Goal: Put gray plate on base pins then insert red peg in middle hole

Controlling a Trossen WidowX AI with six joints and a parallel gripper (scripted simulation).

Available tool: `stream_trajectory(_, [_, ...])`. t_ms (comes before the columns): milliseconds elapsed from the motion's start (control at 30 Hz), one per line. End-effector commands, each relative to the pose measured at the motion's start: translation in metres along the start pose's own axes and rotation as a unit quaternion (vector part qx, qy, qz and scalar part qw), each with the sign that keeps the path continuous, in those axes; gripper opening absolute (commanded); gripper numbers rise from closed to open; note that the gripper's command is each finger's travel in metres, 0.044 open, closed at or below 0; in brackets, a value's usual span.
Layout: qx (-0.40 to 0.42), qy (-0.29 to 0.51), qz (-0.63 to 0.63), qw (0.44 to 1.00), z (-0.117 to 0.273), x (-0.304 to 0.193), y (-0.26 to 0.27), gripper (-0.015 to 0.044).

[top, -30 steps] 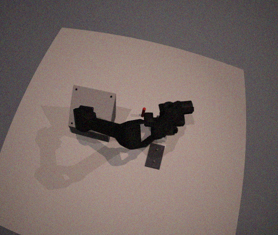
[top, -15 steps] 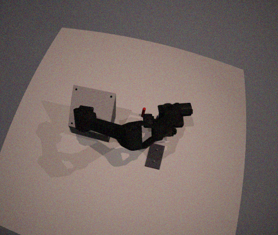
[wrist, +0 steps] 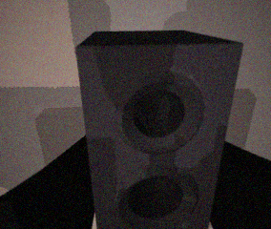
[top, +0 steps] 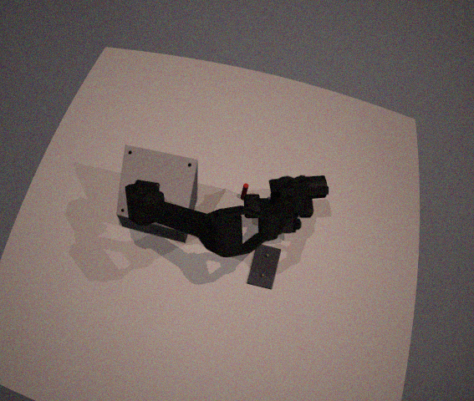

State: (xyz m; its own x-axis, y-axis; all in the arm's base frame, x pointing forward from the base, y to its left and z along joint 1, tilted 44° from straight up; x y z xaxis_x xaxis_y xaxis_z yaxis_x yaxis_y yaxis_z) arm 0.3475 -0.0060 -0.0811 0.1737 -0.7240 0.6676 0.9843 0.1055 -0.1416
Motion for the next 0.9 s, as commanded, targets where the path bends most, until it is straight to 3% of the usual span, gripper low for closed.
stream_trajectory(0, [0.0, -0.002, 0.002, 1.0, 0.0, 0.0, 0.0, 0.0019])
stream_trajectory(867, [0.003, 0.002, 0.004, 1.0, 0.068, 0.004, 0.007, 0.0])
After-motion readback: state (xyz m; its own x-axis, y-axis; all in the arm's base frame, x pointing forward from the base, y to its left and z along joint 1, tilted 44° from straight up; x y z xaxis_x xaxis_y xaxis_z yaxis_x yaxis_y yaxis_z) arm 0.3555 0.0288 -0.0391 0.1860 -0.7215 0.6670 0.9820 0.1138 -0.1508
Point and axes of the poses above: the point midway between the two fingers, 35 mm back from their tips, its own z axis back along the fingers, its own y axis across the jaws, x = y × z, the point moved 5 cm from there along z, back along the fingers
